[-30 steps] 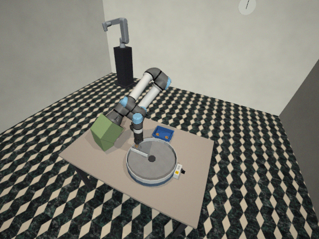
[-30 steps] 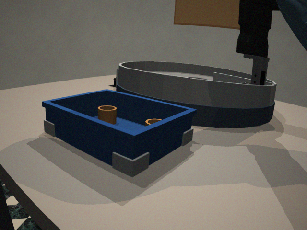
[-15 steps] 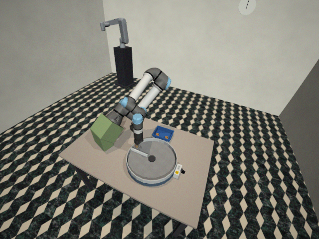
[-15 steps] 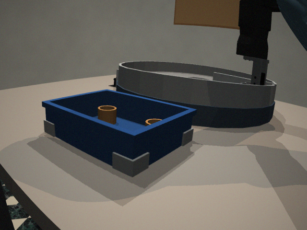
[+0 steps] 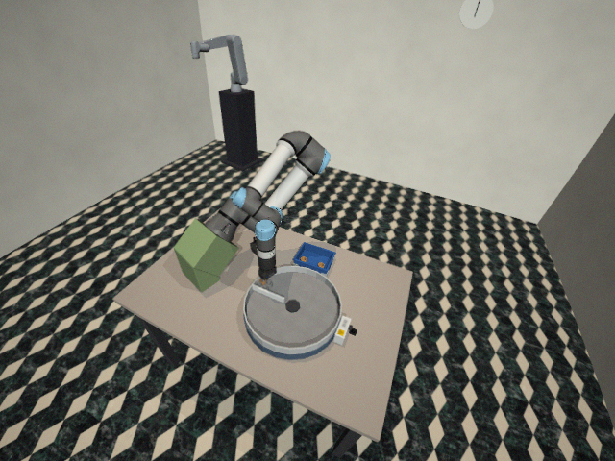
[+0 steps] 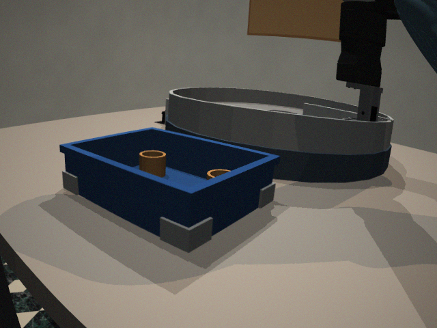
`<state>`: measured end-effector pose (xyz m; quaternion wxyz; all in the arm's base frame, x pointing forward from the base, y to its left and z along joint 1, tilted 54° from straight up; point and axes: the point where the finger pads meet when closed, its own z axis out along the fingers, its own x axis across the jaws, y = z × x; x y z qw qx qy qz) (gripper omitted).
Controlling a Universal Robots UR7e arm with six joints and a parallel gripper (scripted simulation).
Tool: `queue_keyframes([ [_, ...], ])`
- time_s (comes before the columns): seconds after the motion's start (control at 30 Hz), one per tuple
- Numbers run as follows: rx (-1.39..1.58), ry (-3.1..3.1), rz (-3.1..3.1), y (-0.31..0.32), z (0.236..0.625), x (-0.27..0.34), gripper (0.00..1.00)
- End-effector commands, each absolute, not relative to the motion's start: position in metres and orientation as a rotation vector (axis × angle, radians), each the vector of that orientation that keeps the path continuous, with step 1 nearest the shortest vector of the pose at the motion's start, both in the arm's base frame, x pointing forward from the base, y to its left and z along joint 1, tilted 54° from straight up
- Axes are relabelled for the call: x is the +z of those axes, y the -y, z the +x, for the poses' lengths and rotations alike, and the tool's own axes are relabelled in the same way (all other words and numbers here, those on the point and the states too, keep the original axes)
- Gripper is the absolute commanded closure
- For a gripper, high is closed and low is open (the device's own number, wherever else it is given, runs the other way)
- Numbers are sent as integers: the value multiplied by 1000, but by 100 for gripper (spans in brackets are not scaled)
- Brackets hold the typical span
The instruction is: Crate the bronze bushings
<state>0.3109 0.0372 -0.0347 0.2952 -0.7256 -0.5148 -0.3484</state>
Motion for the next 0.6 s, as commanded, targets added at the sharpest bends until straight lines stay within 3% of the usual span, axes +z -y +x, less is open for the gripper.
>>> queue_keyframes([
  [0.0, -927, 1370, -1932, -38, 311, -36, 60],
  [0.57, -927, 1370, -1932, -41, 312, -38, 60],
])
